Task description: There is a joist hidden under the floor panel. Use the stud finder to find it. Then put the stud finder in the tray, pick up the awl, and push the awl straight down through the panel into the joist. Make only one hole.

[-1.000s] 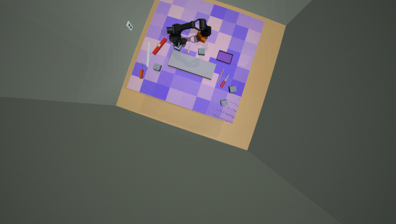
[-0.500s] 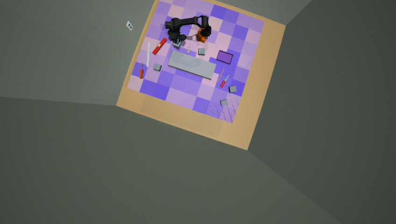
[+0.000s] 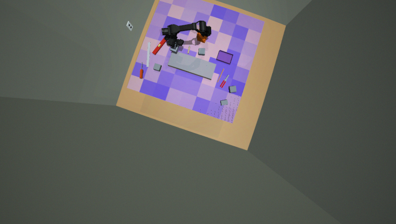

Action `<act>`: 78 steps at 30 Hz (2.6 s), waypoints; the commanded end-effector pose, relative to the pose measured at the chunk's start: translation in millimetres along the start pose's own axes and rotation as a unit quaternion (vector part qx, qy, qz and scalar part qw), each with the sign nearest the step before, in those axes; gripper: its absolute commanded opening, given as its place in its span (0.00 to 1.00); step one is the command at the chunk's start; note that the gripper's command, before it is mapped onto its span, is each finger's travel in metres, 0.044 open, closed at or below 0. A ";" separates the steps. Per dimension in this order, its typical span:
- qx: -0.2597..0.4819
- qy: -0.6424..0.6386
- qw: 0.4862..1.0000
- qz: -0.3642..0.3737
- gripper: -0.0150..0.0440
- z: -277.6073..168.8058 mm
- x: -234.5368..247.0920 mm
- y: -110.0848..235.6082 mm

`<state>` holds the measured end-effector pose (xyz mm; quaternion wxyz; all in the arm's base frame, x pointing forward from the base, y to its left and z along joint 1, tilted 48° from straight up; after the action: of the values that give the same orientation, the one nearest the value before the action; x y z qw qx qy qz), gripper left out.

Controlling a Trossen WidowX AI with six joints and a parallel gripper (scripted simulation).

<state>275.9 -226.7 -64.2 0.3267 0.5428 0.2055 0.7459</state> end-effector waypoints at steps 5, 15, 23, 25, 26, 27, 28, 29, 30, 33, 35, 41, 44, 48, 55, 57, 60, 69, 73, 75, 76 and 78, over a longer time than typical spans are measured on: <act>-0.007 0.015 1.000 0.002 0.25 43.7 -0.4 -5.0; -0.009 0.033 0.999 0.013 0.25 91.0 8.0 -18.5; -0.009 0.033 0.999 0.013 0.25 91.0 8.0 -23.4; -0.009 0.033 0.999 0.013 0.25 90.5 7.9 -26.2; -0.009 0.033 0.999 0.013 0.25 90.2 7.9 -27.6; -0.009 0.033 0.999 0.013 0.25 90.0 7.8 -29.0; -0.009 0.033 0.999 0.013 0.25 89.7 7.8 -30.4; -0.009 0.033 0.999 0.013 0.25 89.4 7.8 -31.8; -0.009 0.033 0.999 0.013 0.25 89.1 7.7 -33.2; -0.009 0.033 0.999 0.013 0.25 88.2 7.7 -37.4; -0.010 0.033 0.999 0.013 0.25 87.6 7.7 -40.2; -0.010 0.033 0.999 0.013 0.25 85.7 7.9 -48.5; -0.010 0.033 0.999 0.013 0.25 84.7 8.0 -52.6; -0.010 0.033 0.999 0.013 0.25 83.2 8.3 -58.0; -0.010 0.033 0.999 0.013 0.25 80.5 9.1 -67.4; -0.010 0.033 0.999 0.013 0.25 79.7 9.3 -70.1; -0.010 0.033 0.999 0.013 0.25 78.8 9.6 -73.0; -0.010 0.033 0.999 0.013 0.25 75.9 10.4 -83.9; -0.010 0.033 0.999 0.014 0.25 74.1 11.0 -90.1; -0.010 0.033 0.999 0.014 0.25 73.3 11.3 -92.9; -0.010 0.033 0.999 0.014 0.25 73.1 11.3 -93.7; -0.010 0.033 0.999 0.014 0.25 73.0 11.4 -93.9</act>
<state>367.7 -156.5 -93.6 0.3125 0.5167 0.2048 0.7703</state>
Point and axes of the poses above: the point midway between the two fingers, 35 mm back from their tips, its own y axis back along the fingers, its own x axis across the jaws, z = x × y, the point moved 3 cm from there along y, back along the fingers, and after that the axes turned 11 degrees about y, right-handed, at the moved point
